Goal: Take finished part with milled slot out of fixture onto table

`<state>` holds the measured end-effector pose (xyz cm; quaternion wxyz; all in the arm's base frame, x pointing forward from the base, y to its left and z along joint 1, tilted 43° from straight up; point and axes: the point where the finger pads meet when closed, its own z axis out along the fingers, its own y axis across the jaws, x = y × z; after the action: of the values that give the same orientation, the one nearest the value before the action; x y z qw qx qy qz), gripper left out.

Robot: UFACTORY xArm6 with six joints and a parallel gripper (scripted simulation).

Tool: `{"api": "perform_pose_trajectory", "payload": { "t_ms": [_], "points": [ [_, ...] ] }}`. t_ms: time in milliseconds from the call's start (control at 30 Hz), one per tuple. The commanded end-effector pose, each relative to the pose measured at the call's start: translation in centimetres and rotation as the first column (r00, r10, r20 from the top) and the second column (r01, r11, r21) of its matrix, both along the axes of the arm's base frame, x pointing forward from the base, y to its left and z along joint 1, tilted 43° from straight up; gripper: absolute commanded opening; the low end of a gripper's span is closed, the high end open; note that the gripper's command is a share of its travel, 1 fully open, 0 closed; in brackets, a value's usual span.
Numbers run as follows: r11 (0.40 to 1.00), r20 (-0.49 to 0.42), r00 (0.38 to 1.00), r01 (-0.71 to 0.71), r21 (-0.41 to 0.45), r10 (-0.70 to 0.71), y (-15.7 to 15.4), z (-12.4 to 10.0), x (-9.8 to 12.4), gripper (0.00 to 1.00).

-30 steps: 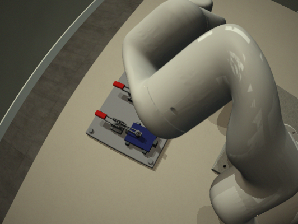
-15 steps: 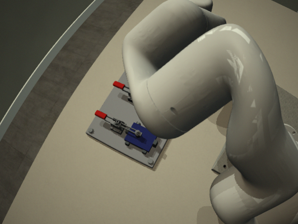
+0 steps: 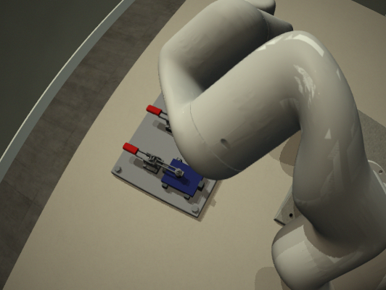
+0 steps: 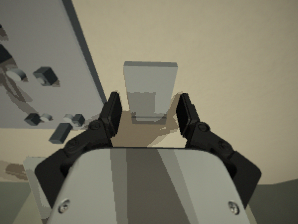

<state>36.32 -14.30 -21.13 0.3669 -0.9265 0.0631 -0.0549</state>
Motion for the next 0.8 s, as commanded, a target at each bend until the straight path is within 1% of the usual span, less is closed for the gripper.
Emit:
{"api": "perform_pose_trajectory", "payload": {
  "t_ms": [0,767],
  "points": [
    [1.000,0.002,1.000,0.001,-0.003,-0.001,-0.17,0.07,0.11,0.81],
    [1.000,0.002,1.000,0.001,-0.003,-0.001,-0.36,0.27,0.07,0.81]
  ]
}}
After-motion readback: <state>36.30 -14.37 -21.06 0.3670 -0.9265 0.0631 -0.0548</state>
